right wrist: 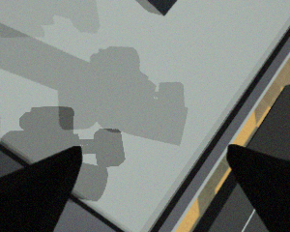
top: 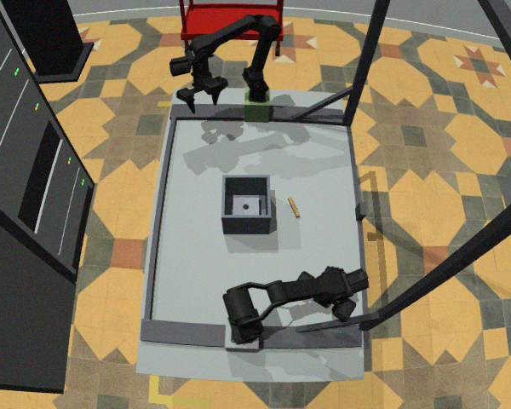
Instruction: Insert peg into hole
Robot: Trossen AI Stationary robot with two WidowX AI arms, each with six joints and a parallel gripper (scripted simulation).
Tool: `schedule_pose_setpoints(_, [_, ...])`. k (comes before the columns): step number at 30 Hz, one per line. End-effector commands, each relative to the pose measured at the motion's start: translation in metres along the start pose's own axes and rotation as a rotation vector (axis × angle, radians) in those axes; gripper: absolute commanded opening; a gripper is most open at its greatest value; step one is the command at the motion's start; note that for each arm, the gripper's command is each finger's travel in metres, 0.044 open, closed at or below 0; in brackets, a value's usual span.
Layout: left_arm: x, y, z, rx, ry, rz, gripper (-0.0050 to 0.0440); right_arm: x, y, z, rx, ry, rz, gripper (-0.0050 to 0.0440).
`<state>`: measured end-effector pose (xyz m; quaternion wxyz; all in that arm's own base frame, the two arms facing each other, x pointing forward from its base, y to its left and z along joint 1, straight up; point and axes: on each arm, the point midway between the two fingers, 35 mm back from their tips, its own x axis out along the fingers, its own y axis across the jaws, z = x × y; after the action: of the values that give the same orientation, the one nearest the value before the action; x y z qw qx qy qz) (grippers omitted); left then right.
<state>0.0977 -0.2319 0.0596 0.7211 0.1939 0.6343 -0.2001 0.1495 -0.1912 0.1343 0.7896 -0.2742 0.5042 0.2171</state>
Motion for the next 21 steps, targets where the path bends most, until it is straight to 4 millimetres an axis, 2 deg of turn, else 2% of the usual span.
schedule_pose_setpoints(1, [-0.0051, -0.002, 0.0034, -0.002, -0.018, -0.013, 0.044, -0.0044, -0.003, 0.0011, -0.008, 0.005, -0.018, 0.044])
schedule_pose_setpoints(18, [-0.0051, -0.0021, 0.0034, -0.002, -0.018, -0.013, 0.044, -0.0044, -0.003, 0.0011, -0.008, 0.005, -0.018, 0.044])
schedule_pose_setpoints(19, [-0.0051, -0.0021, 0.0034, -0.002, -0.018, -0.013, 0.0125, -0.0044, -0.003, 0.0011, -0.008, 0.005, -0.018, 0.044])
schedule_pose_setpoints(21, [-0.0051, -0.002, 0.0034, -0.002, -0.018, -0.013, 0.0125, -0.0044, -0.003, 0.0011, -0.008, 0.005, -0.018, 0.044])
